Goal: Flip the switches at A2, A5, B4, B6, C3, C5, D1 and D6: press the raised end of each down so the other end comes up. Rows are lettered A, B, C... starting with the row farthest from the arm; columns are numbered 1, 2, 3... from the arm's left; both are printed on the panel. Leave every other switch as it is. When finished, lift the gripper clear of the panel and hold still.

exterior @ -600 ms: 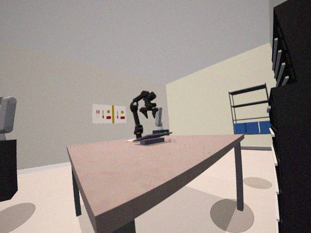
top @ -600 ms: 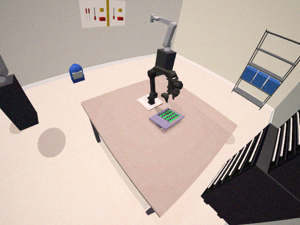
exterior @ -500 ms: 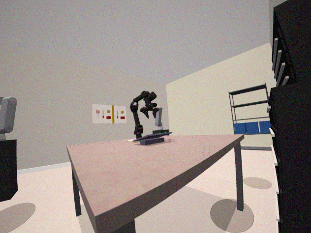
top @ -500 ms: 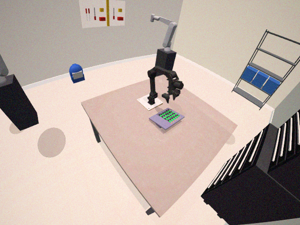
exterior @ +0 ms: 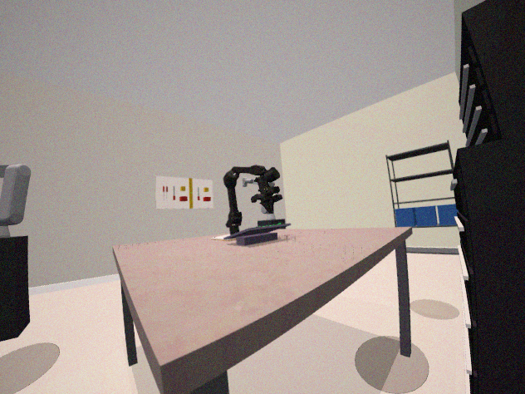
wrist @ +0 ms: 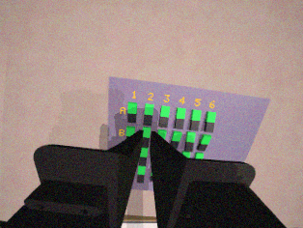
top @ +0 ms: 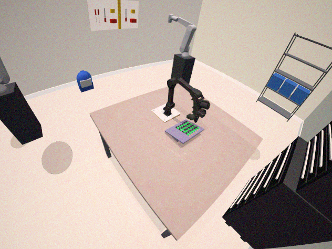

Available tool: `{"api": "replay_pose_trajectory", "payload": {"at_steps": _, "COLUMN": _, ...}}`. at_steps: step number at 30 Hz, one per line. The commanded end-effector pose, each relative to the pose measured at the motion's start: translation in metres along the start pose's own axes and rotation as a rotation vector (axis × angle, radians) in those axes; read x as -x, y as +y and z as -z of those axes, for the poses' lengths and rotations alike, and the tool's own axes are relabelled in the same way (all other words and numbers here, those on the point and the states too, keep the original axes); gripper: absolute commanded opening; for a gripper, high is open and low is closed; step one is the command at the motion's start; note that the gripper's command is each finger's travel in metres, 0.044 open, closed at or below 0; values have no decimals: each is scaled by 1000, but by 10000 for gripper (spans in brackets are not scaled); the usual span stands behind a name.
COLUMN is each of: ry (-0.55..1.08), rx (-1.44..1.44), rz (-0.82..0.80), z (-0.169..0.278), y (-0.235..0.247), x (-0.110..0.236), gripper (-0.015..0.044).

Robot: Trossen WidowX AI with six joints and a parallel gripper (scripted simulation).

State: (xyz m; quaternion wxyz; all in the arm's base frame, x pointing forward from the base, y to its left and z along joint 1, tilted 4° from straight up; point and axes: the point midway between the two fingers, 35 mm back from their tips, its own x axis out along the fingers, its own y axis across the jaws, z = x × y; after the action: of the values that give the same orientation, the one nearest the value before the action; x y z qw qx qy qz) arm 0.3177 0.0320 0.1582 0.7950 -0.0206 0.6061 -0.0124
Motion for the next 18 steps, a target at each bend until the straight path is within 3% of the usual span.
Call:
{"api": "replay_pose_trajectory", "payload": {"at_steps": 1, "ry": 6, "rx": 0, "rz": 10, "z": 6, "y": -1, "x": -30, "gripper": 0}}
{"api": "replay_pose_trajectory", "payload": {"at_steps": 18, "ry": 5, "rx": 0, "rz": 10, "z": 7, "y": -1, "x": -44, "gripper": 0}}
